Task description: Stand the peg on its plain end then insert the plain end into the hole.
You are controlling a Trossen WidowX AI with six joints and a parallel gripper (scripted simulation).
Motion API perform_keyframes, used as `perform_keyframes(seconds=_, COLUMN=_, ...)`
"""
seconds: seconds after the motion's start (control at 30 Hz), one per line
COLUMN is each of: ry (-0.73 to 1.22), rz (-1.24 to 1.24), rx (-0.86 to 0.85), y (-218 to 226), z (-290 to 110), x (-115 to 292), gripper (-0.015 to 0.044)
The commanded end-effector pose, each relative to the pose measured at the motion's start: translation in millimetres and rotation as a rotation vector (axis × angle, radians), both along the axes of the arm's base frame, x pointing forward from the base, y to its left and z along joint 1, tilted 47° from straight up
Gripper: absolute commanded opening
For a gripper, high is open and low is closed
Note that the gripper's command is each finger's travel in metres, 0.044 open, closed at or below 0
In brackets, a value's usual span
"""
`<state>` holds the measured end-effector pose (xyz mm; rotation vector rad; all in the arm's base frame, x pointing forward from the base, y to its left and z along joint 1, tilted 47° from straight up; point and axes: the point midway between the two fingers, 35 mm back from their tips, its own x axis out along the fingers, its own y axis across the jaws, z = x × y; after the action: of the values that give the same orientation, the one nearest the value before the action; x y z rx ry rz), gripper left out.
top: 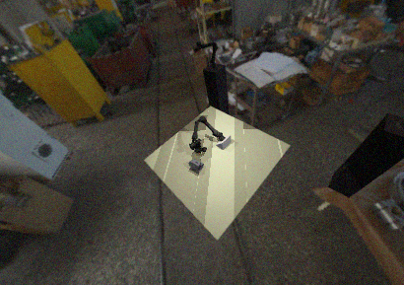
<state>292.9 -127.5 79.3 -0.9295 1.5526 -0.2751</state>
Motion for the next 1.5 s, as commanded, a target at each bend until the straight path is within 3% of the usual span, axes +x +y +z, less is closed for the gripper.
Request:
perform_keyframes(seconds=0.0, ry=-0.018, rz=0.026, rx=0.015, y=1.8, z=1.2, x=-3.0, gripper=0.0049)
perform_keyframes(seconds=1.47, ry=-0.263, rz=0.276, rx=0.167, y=10.7, z=21.9, x=-21.7, gripper=0.0049)
